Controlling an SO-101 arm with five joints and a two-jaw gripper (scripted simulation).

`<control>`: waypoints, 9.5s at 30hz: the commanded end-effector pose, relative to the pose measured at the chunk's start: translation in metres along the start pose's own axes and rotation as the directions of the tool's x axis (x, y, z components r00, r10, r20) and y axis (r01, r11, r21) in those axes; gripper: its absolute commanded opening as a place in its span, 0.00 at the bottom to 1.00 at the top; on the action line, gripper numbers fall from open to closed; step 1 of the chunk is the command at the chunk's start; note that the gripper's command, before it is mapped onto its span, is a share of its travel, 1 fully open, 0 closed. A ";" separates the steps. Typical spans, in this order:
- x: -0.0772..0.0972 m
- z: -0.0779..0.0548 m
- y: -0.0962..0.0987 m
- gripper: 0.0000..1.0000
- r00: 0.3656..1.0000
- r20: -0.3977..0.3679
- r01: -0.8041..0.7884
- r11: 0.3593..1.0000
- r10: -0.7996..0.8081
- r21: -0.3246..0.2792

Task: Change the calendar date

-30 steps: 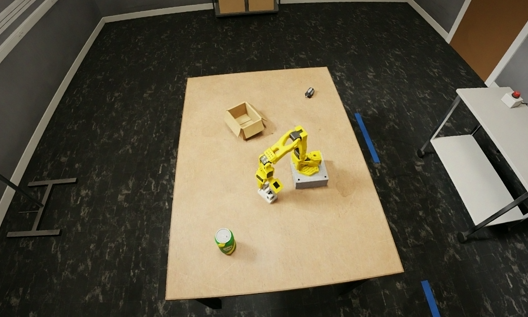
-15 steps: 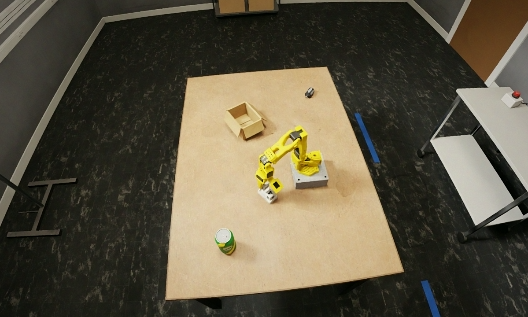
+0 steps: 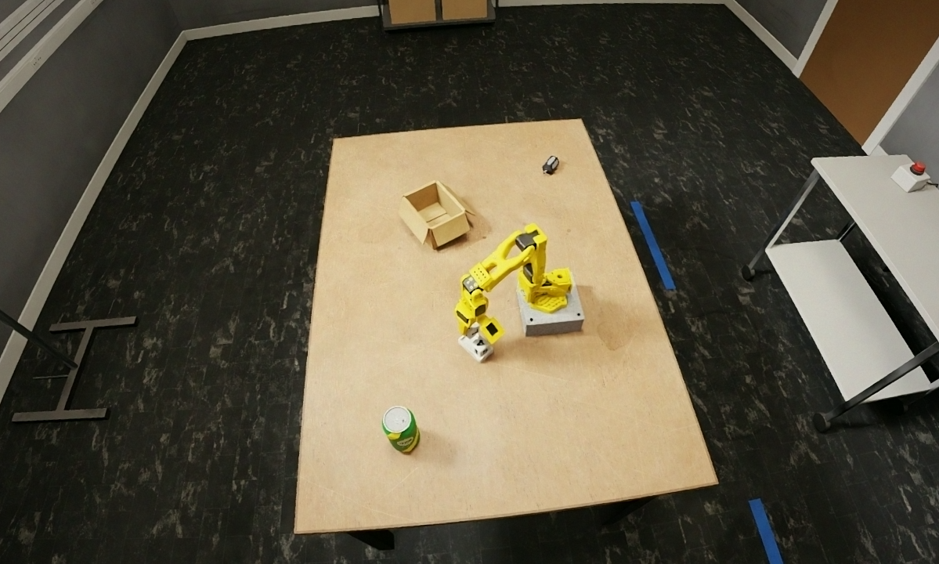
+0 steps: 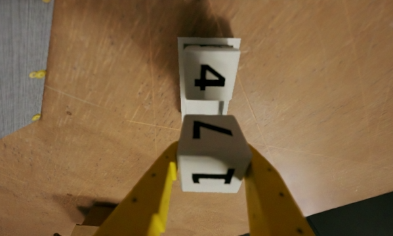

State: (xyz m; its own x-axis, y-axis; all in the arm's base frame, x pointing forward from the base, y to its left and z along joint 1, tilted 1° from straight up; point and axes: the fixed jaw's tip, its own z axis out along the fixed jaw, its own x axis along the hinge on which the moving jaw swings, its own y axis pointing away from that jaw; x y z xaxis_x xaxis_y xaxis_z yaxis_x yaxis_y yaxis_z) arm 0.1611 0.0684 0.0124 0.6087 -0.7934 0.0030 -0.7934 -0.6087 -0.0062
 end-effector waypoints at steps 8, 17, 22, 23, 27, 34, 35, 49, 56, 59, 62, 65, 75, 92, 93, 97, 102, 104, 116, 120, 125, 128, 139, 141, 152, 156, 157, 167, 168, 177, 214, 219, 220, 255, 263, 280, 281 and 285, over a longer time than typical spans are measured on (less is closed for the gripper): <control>-0.002 0.001 0.001 0.00 1.000 0.000 0.002 1.000 -0.002 0.008; -0.002 0.005 0.001 0.00 1.000 0.000 0.001 1.000 -0.001 0.008; -0.002 0.005 0.001 0.00 1.000 0.000 0.001 1.000 -0.001 0.008; -0.002 0.006 0.001 0.00 1.000 0.000 0.001 1.000 -0.001 0.008; -0.003 0.009 0.002 0.00 1.000 0.000 0.000 1.000 0.000 0.008; -0.003 0.011 0.002 0.00 1.000 0.000 0.000 1.000 0.000 0.008; -0.003 0.011 0.002 0.00 1.000 0.000 0.000 1.000 0.000 0.008; -0.003 0.017 0.004 0.00 1.000 0.000 0.000 1.000 0.000 0.008; -0.003 0.017 0.004 0.00 1.000 0.000 0.000 1.000 0.000 0.008; -0.003 0.019 0.004 0.00 1.000 0.000 0.000 1.000 0.000 0.008; -0.003 0.021 0.004 0.00 1.000 0.000 0.000 1.000 0.000 0.008; -0.003 0.022 0.004 0.00 1.000 0.000 0.000 1.000 0.000 0.008; -0.003 0.024 0.004 0.00 1.000 0.000 0.000 1.000 0.000 0.008; -0.004 0.030 0.004 0.00 1.000 0.000 0.000 1.000 0.000 0.008; -0.004 0.031 0.004 0.00 1.000 0.000 0.000 1.000 0.000 0.008; -0.004 0.034 0.004 0.00 1.000 0.000 0.000 1.000 0.000 0.008; -0.004 0.035 0.004 0.00 1.000 0.000 0.000 1.000 0.000 0.008; -0.004 0.035 0.004 0.00 1.000 0.000 0.000 1.000 0.000 0.008; -0.004 0.040 0.005 0.00 1.000 0.000 0.000 1.000 0.000 0.008; -0.004 0.041 0.005 0.00 1.000 0.000 0.000 1.000 0.000 0.008; -0.004 0.041 0.005 0.00 1.000 0.000 0.000 1.000 0.000 0.008; -0.004 0.043 0.004 0.00 1.000 0.000 0.000 1.000 0.000 0.008; -0.004 0.045 0.004 0.00 1.000 0.000 0.000 1.000 0.000 0.008; -0.004 0.045 0.004 0.02 1.000 0.000 0.000 1.000 0.000 0.008; -0.004 0.045 0.004 0.18 1.000 0.000 0.000 1.000 0.000 0.008; -0.004 0.045 0.004 0.19 1.000 0.000 0.000 1.000 0.000 0.008; -0.004 0.045 0.004 0.19 1.000 0.000 0.000 1.000 0.000 0.008; -0.004 0.045 0.004 0.25 1.000 0.000 0.000 1.000 0.000 0.008; -0.004 0.045 0.004 0.26 1.000 0.000 0.000 1.000 0.000 0.008; -0.004 0.045 0.004 0.33 1.000 0.000 0.000 1.000 0.000 0.008; -0.004 -0.011 0.005 0.36 1.000 0.000 0.000 1.000 0.000 0.008; -0.004 -0.015 0.005 0.36 1.000 0.000 0.000 1.000 0.000 0.008; -0.004 -0.015 0.005 0.36 1.000 0.000 0.000 1.000 0.000 0.008; 0.000 -0.018 0.009 0.36 0.992 0.000 -0.128 0.992 0.128 0.007; 0.005 -0.023 0.014 0.36 0.942 0.001 -0.335 0.942 0.335 0.007; 0.019 -0.040 0.033 0.36 0.489 0.003 -0.872 0.489 0.872 0.004; 0.020 -0.041 0.035 0.36 0.446 0.003 -0.895 0.446 0.895 0.004; 0.023 -0.046 0.040 0.36 0.264 0.004 -0.965 0.264 0.965 0.004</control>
State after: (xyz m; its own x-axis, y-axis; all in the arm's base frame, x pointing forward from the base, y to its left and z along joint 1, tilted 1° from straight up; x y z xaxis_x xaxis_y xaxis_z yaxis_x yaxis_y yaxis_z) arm 0.1479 0.0319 0.0548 -0.4697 -0.8828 -0.0083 -0.8827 0.4698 -0.0124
